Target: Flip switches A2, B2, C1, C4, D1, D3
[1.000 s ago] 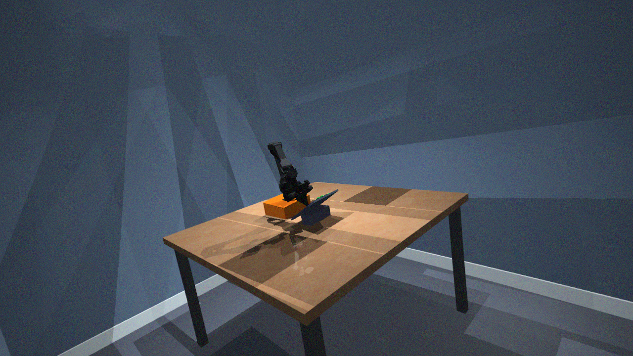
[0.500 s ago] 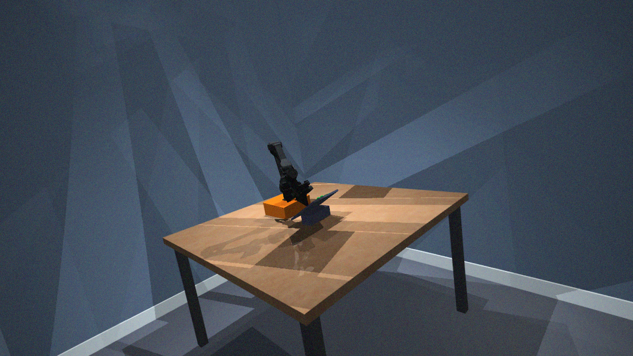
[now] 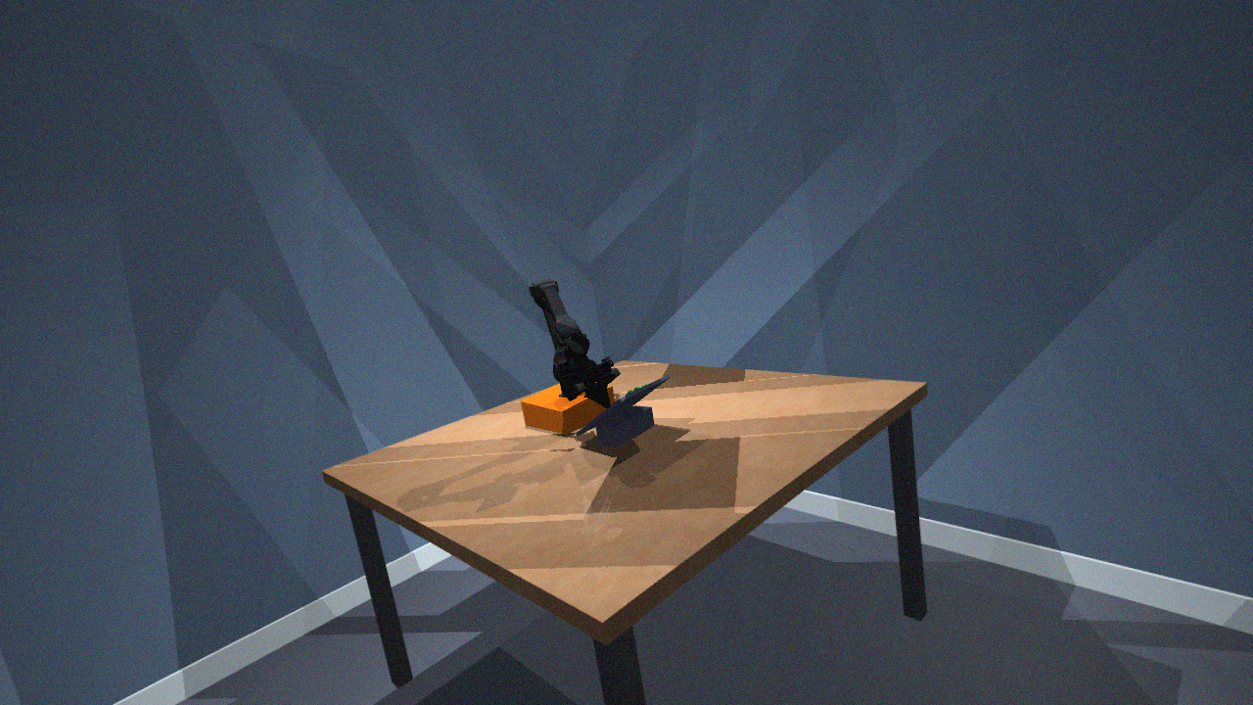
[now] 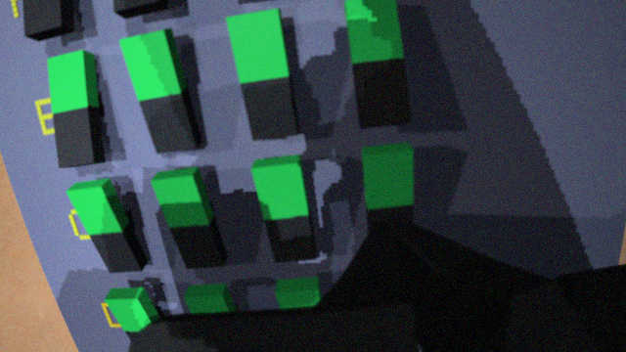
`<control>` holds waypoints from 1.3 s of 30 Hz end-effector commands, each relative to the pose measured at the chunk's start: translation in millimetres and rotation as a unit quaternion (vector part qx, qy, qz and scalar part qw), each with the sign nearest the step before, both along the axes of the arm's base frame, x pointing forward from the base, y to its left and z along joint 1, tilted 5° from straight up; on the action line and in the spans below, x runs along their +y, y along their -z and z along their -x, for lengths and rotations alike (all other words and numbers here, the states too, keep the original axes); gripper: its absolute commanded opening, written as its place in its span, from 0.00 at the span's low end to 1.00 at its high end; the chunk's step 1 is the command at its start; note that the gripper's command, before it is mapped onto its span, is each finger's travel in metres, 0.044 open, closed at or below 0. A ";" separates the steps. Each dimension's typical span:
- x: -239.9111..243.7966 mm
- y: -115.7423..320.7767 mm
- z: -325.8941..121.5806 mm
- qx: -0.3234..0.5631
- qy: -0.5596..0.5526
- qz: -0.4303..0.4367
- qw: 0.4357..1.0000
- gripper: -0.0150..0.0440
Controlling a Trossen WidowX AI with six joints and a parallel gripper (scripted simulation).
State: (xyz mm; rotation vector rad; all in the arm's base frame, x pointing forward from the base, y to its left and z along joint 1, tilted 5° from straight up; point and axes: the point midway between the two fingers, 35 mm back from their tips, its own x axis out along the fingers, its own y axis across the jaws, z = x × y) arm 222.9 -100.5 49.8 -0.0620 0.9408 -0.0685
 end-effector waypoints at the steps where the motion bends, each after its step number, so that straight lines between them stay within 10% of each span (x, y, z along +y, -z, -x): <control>1: -0.1 -15.8 7.7 0.003 0.000 0.000 1.000 0.25; 39: 95.1 -5.3 28.8 0.026 0.004 -0.005 1.000 0.25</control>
